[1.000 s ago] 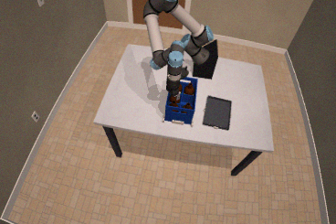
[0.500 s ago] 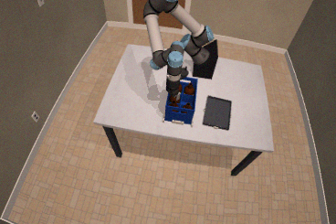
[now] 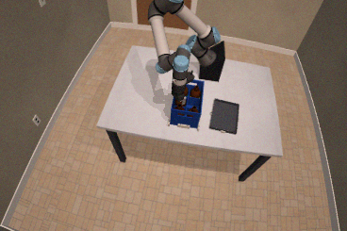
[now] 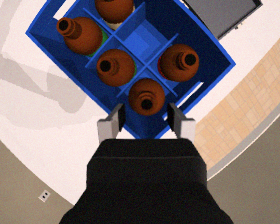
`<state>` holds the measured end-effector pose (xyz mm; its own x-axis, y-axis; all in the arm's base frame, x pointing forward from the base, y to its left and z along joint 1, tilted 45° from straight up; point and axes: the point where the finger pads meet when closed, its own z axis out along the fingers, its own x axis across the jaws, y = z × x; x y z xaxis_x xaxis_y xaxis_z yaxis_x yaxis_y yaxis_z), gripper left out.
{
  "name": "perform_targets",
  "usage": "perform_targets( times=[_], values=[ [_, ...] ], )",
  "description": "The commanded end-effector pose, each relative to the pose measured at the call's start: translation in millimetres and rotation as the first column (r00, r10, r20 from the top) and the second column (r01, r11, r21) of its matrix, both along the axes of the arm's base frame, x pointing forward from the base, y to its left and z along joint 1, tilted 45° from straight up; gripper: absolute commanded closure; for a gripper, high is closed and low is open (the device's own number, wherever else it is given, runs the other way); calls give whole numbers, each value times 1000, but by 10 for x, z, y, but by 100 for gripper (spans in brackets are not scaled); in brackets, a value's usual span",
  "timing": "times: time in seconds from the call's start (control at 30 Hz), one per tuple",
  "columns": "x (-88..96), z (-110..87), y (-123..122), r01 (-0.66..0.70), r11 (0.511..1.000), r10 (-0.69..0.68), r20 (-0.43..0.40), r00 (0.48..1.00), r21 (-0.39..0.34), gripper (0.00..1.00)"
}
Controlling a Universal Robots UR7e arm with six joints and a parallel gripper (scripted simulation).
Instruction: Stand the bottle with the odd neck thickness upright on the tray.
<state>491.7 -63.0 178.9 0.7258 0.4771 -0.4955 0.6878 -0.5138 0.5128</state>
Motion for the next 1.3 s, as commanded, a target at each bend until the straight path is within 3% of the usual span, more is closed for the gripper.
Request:
perform_targets(
  times=[0.0, 0.47, 1.27],
  values=[
    [-6, -50, -36, -1, 1000, 1, -2, 1000, 1, 0],
    [-5, -165, -153, -1, 1000, 1, -2, 1000, 1, 0],
    [1, -187, -183, -2, 1000, 2, 1, 1000, 1, 0]
  ],
)
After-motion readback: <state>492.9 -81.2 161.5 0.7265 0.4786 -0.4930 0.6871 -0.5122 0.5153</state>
